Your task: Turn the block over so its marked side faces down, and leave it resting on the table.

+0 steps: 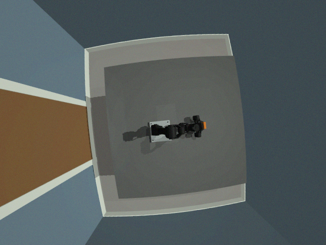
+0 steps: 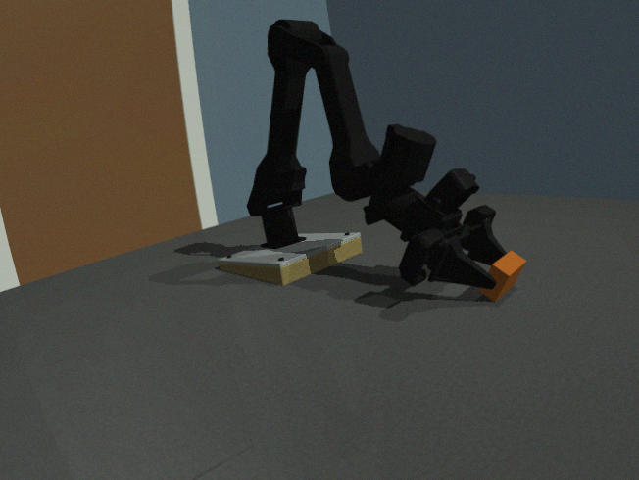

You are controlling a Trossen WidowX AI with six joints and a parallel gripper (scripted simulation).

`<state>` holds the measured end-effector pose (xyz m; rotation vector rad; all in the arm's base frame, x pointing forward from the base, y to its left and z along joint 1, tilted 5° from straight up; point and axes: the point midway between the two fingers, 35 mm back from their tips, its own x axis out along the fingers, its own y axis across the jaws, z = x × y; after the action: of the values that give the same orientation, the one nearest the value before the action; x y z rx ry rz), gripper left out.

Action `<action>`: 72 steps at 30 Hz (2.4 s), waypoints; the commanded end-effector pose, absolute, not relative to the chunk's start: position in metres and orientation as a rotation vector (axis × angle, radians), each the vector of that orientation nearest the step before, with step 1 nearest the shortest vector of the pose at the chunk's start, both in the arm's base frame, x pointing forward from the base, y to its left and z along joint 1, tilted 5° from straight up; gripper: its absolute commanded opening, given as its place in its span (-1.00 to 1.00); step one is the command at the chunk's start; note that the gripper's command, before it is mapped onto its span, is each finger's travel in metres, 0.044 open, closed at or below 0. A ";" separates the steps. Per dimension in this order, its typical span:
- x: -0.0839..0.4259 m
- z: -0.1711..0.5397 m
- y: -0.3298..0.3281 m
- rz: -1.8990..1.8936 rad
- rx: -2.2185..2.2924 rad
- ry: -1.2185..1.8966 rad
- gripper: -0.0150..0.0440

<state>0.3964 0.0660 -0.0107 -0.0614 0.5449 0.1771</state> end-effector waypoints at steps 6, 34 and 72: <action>0.382 -0.010 0.064 0.184 -0.048 0.444 -0.49; 0.382 -0.006 0.064 0.185 -0.045 0.417 0.31; 0.382 -0.006 0.064 0.185 -0.045 0.417 1.00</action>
<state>0.3816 0.0632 -0.0064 -0.0511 0.4180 0.1789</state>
